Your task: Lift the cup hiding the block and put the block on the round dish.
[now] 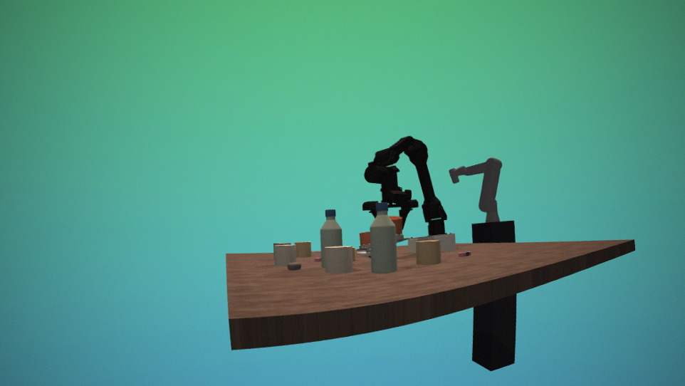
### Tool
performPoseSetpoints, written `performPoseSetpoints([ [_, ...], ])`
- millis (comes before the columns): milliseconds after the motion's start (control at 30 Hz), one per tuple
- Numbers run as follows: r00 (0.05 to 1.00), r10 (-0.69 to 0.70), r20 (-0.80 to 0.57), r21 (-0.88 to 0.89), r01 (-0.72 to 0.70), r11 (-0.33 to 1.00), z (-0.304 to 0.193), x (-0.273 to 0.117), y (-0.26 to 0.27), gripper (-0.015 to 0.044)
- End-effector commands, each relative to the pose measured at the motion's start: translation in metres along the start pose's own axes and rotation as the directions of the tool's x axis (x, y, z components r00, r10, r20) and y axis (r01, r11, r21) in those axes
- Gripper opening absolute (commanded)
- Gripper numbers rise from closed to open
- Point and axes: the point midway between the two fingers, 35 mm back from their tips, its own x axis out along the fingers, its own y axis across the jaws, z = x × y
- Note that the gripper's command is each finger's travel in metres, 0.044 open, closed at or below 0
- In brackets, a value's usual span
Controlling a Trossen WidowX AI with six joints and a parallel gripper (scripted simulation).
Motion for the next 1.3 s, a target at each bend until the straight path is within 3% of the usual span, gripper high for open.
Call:
performPoseSetpoints([
  [0, 0.999, -0.021, 0.032, 0.0, 0.021, 1.0, 0.008, -0.013, -0.004, 0.0],
  [1267, 0.999, -0.021, 0.032, -0.001, 0.021, 1.0, 0.004, -0.061, 0.001, 0.0],
])
